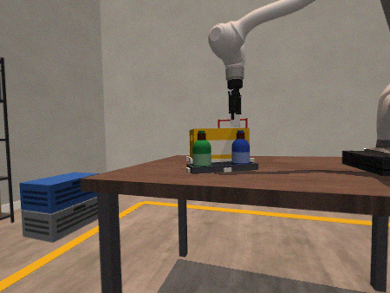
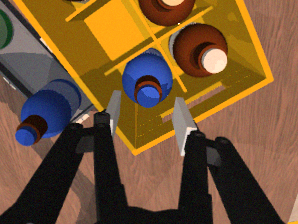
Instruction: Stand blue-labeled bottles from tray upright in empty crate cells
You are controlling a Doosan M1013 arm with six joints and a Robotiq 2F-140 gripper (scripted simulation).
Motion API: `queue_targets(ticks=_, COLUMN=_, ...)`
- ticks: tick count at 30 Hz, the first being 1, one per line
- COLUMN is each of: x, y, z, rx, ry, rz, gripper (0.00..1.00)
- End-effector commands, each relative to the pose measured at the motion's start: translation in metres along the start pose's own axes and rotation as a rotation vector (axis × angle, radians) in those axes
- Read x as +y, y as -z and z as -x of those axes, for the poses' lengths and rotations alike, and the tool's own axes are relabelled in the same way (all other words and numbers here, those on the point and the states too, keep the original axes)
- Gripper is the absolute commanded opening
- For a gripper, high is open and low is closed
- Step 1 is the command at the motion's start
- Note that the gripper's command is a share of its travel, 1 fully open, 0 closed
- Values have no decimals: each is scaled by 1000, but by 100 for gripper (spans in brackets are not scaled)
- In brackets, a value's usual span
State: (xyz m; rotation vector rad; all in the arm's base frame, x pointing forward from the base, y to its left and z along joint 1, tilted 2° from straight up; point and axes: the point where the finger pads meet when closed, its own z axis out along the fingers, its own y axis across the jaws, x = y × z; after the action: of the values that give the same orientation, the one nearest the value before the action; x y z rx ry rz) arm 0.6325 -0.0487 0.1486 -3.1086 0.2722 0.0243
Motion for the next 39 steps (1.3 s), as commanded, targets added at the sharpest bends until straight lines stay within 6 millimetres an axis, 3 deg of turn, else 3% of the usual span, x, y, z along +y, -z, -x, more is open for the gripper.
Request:
queue_targets(ticks=1, x=0, y=7, z=0, rx=0, ry=0, rz=0, gripper=38)
queue_targets(ticks=13, x=0, y=34, z=0, rx=0, ry=0, rz=0, gripper=38)
queue_targets(ticks=33, x=0, y=44, z=0, rx=0, ry=0, rz=0, gripper=38)
queue_targets(ticks=34, x=0, y=44, z=0, rx=0, ry=0, rz=0, gripper=0)
queue_targets(ticks=39, x=0, y=44, z=0, rx=0, ry=0, rz=0, gripper=0)
